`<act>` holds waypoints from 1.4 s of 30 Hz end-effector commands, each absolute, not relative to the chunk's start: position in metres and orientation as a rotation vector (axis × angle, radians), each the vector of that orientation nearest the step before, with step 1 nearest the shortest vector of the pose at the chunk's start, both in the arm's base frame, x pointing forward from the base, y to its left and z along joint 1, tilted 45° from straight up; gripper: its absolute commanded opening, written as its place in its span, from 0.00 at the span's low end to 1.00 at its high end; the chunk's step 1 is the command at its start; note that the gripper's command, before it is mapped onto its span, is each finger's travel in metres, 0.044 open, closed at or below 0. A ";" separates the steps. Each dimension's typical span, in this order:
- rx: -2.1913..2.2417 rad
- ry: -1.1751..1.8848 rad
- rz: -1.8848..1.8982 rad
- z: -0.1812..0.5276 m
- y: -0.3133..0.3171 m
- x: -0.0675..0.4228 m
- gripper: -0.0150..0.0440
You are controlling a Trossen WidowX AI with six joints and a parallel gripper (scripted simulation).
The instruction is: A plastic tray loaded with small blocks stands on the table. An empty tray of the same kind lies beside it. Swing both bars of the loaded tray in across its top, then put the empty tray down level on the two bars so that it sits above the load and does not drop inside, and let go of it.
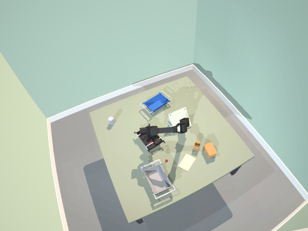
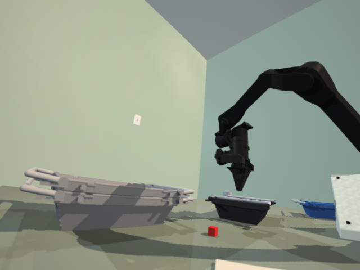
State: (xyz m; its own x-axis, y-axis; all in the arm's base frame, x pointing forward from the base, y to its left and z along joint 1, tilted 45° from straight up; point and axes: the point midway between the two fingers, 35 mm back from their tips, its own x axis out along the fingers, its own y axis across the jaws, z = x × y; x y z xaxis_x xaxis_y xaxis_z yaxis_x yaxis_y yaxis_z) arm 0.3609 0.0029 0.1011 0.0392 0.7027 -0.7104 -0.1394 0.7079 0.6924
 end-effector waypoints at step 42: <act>0.508 1.392 0.690 0.101 0.003 0.361 0.25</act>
